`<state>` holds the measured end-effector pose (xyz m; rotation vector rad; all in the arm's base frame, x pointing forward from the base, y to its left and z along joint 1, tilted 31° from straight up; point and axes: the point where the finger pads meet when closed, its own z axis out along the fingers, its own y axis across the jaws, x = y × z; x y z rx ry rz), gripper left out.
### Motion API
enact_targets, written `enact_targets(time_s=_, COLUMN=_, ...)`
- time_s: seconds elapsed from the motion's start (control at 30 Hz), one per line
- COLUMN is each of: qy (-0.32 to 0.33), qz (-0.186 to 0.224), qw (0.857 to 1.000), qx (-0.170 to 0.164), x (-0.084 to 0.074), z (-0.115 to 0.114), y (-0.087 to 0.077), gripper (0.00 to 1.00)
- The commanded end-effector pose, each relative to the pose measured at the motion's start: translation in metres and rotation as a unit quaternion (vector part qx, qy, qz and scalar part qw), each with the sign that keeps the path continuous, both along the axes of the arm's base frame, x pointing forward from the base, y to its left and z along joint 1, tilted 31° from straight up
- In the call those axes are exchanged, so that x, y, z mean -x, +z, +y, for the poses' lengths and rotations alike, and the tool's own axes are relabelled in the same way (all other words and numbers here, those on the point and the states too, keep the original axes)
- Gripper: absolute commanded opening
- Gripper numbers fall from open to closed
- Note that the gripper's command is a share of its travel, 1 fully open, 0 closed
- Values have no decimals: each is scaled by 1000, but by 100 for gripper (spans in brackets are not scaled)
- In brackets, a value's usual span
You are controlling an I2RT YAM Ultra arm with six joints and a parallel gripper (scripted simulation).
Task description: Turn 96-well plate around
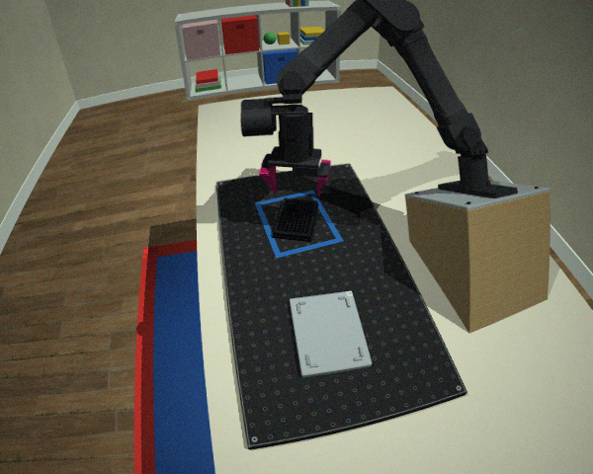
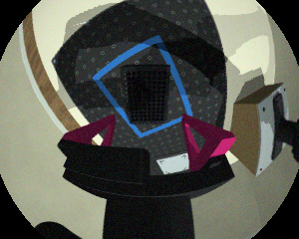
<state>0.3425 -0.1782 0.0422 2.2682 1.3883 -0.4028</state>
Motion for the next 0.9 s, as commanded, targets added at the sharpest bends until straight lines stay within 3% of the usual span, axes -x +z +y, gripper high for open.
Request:
enact_targets(time_s=0.0, qy=6, qz=-9, qw=1000, qx=2, x=-5, z=3, y=6, gripper=100)
enact_targets(time_s=0.6, qy=6, qz=-9, qw=1000, qx=2, x=-5, z=3, y=6, gripper=100)
enact_targets(time_s=0.87, qy=6, qz=-9, qw=1000, qx=2, x=-5, z=-4, y=-6, gripper=100)
